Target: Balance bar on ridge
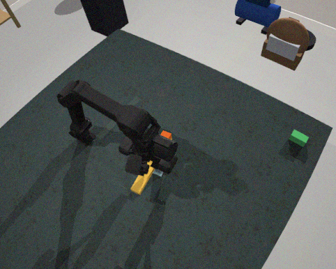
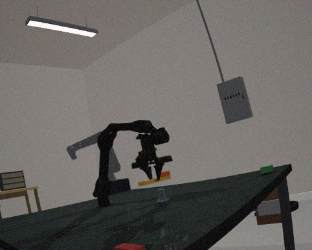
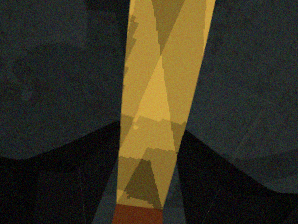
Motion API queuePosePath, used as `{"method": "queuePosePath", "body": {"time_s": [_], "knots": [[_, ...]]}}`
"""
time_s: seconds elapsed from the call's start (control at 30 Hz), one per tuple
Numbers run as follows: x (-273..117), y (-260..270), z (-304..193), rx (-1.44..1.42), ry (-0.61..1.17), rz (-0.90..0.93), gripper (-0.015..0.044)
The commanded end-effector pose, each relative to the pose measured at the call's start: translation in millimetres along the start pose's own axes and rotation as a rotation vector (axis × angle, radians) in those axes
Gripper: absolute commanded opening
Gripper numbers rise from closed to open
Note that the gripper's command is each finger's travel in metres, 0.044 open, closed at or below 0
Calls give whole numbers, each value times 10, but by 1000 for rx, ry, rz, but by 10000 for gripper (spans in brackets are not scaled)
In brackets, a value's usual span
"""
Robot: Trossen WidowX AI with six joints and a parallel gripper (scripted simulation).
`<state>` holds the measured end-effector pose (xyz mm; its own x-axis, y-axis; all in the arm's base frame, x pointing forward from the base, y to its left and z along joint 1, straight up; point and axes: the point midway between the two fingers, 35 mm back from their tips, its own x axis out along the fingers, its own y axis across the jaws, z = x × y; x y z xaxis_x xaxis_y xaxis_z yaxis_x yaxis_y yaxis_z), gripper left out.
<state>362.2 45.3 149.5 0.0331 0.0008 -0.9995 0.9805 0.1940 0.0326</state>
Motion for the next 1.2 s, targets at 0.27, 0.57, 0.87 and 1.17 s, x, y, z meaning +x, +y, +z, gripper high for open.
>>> {"method": "queuePosePath", "body": {"time_s": [0.27, 0.57, 0.87, 1.17], "knots": [[204, 1, -6, -3, 4, -2, 0], [307, -3, -5, -4, 4, -2, 0], [301, -4, -6, -4, 4, -2, 0], [308, -3, -6, -4, 4, -2, 0]]}}
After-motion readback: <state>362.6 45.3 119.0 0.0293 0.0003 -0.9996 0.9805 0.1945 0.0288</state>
